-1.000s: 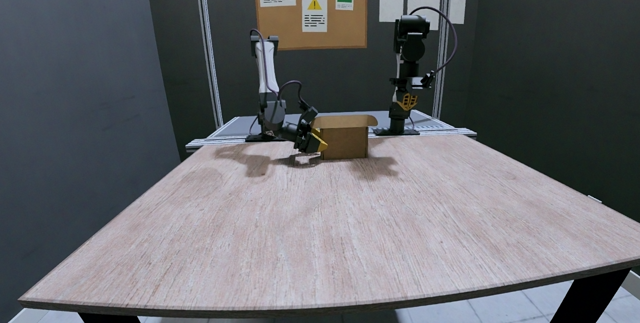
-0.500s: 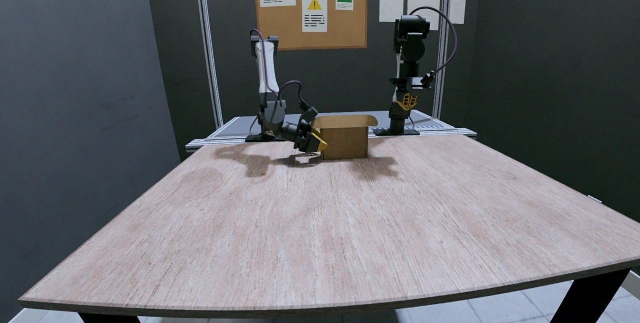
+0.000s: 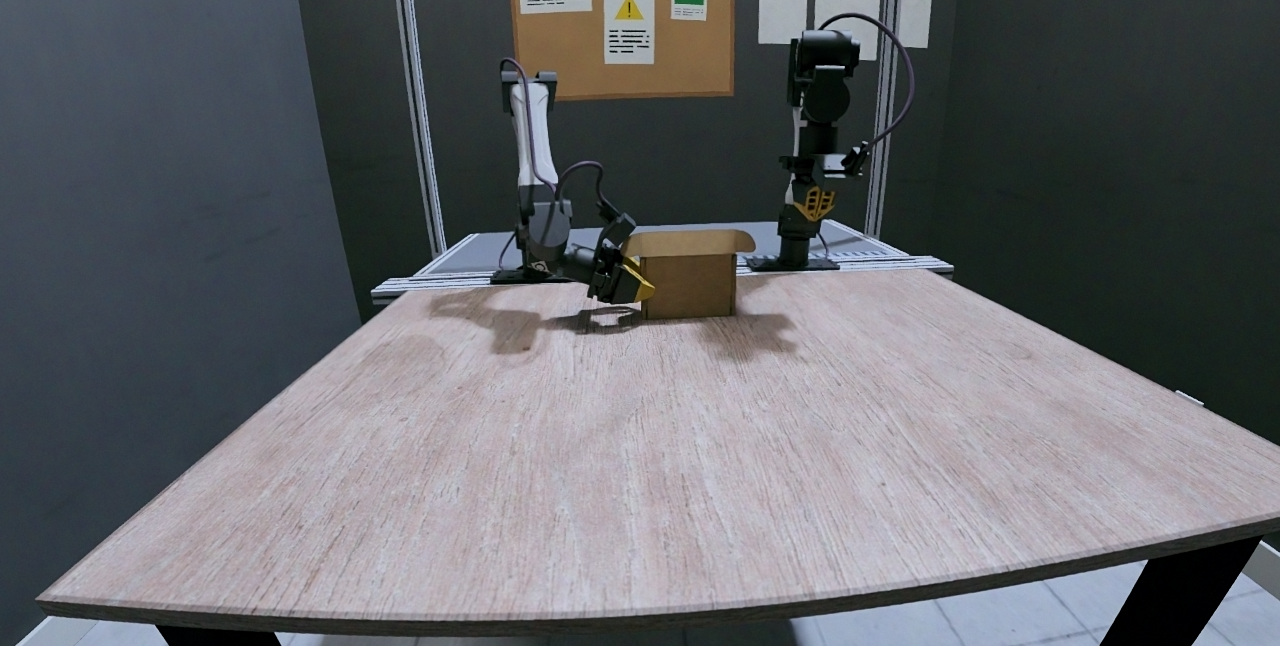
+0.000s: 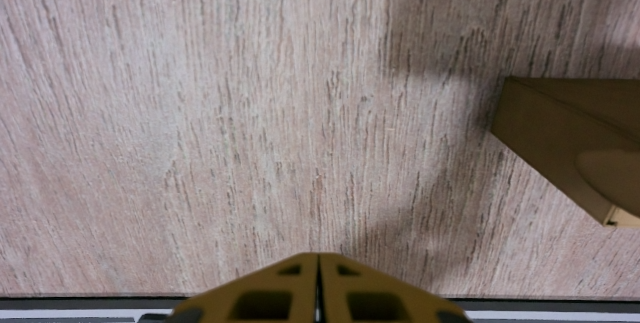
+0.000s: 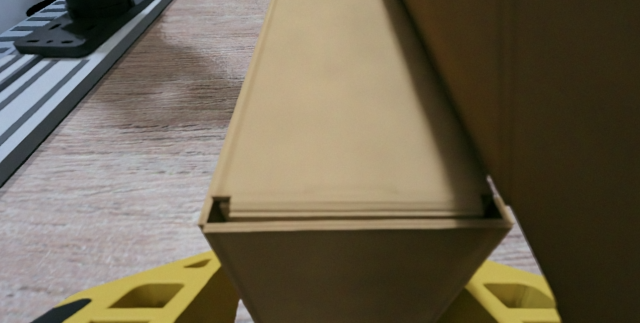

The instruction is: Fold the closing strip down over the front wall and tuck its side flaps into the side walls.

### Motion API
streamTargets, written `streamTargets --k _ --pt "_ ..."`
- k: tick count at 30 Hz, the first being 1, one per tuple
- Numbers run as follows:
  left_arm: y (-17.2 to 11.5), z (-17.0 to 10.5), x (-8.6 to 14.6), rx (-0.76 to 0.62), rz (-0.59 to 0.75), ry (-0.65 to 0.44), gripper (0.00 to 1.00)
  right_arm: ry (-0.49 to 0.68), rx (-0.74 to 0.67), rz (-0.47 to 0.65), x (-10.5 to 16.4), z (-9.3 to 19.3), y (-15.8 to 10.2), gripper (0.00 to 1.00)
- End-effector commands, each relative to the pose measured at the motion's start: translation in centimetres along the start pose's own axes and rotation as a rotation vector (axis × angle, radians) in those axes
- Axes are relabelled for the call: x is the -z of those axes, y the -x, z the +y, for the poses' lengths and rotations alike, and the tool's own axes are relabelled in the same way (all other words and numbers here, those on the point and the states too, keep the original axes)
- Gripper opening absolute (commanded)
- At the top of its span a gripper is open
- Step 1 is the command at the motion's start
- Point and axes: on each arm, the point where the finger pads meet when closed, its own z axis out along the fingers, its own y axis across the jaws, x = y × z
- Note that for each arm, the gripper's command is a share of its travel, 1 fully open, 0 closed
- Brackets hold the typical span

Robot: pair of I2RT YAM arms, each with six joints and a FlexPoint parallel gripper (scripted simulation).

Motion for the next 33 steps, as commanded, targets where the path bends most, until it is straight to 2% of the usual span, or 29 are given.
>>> streamTargets --k 1,13,33 --pt "-0.01 -0.09 0.36 0.001 -0.008 -0.001 0.00 -0.010 0.018 -0.009 0.08 -0.36 0.42 0.57" --pt "-0.01 -0.09 0.36 0.001 -0.008 -0.001 0.00 -0.010 0.018 -0.009 0.08 -0.36 0.42 0.50" --pt "-0.01 -0.09 0.36 0.001 -0.008 -0.001 0.00 -0.010 0.018 -0.009 0.08 -0.36 0.42 0.49"
